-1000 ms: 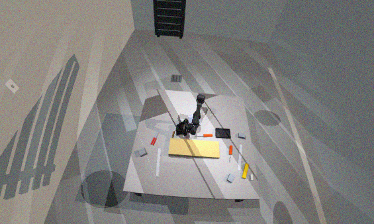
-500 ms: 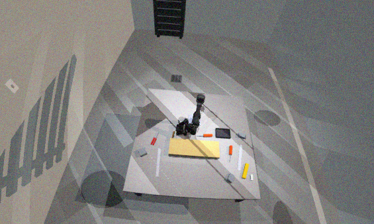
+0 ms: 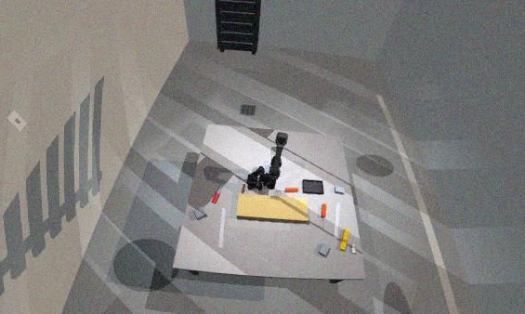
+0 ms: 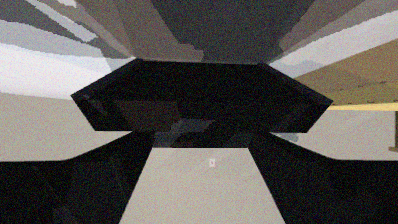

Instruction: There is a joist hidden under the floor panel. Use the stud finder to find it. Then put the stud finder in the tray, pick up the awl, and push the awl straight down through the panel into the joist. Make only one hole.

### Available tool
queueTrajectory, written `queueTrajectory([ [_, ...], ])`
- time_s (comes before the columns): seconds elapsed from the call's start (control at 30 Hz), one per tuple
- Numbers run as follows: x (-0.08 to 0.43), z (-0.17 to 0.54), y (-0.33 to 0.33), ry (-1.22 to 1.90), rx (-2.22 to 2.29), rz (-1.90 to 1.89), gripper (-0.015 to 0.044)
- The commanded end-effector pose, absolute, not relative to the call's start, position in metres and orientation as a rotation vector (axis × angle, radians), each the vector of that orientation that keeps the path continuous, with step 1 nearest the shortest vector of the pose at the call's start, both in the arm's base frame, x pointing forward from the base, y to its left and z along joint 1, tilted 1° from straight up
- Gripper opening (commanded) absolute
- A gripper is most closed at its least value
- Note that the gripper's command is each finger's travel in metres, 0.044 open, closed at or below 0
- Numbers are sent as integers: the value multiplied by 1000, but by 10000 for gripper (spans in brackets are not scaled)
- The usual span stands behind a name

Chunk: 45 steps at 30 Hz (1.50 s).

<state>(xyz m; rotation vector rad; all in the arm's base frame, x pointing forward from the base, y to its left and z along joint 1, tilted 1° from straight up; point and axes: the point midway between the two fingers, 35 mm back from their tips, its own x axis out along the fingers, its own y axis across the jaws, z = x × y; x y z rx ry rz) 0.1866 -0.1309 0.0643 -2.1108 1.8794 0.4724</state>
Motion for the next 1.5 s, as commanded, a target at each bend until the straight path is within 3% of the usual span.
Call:
queueTrajectory([
  [0.0, 187, 61, -127, 1867, -2110, 504, 380],
  [1.03, 186, 64, -129, 1881, -2111, 472, 380],
  [1.13, 187, 64, -129, 1881, -2112, 469, 440],
  [1.47, 187, 64, -129, 1881, -2112, 469, 440],
])
